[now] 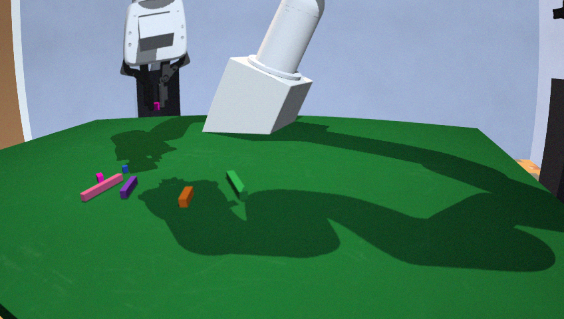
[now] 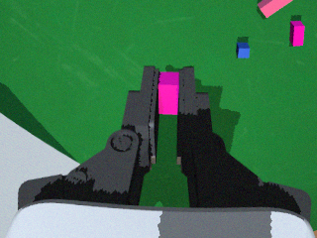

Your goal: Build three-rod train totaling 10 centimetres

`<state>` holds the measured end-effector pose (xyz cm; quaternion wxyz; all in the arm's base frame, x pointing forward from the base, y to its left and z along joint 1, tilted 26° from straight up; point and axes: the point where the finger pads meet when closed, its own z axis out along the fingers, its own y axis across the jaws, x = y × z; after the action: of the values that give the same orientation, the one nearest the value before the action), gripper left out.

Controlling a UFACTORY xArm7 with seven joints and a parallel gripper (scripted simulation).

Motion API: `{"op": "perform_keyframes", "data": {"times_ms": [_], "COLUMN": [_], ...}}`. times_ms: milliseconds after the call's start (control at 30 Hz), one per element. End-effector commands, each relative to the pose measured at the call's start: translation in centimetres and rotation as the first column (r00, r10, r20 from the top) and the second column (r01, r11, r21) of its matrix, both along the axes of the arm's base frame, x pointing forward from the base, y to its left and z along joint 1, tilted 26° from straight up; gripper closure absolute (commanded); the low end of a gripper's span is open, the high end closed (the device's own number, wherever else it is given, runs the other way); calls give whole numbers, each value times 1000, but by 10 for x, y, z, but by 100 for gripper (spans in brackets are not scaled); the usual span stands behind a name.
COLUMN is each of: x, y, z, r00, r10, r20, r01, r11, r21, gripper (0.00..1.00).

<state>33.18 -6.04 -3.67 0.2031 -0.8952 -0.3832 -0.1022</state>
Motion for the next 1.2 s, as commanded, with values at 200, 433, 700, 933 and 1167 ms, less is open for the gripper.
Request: {"op": "perform_keyframes", "data": {"times_ms": [200, 433, 700, 933, 1167], "x": [2, 3, 3, 3, 3], "y": [11, 24, 34, 35, 35], "z": [-24, -52, -72, -73, -73], "r00": [1000, 1000, 1000, 1000, 1000], "r10": [-2, -2, -2, -2, -2], "r20": [2, 2, 2, 2, 2], "r01": [2, 2, 2, 2, 2], "r11": [1000, 1000, 1000, 1000, 1000], "r21": [-2, -2, -2, -2, -2], "gripper": [96, 96, 96, 96, 96]}}
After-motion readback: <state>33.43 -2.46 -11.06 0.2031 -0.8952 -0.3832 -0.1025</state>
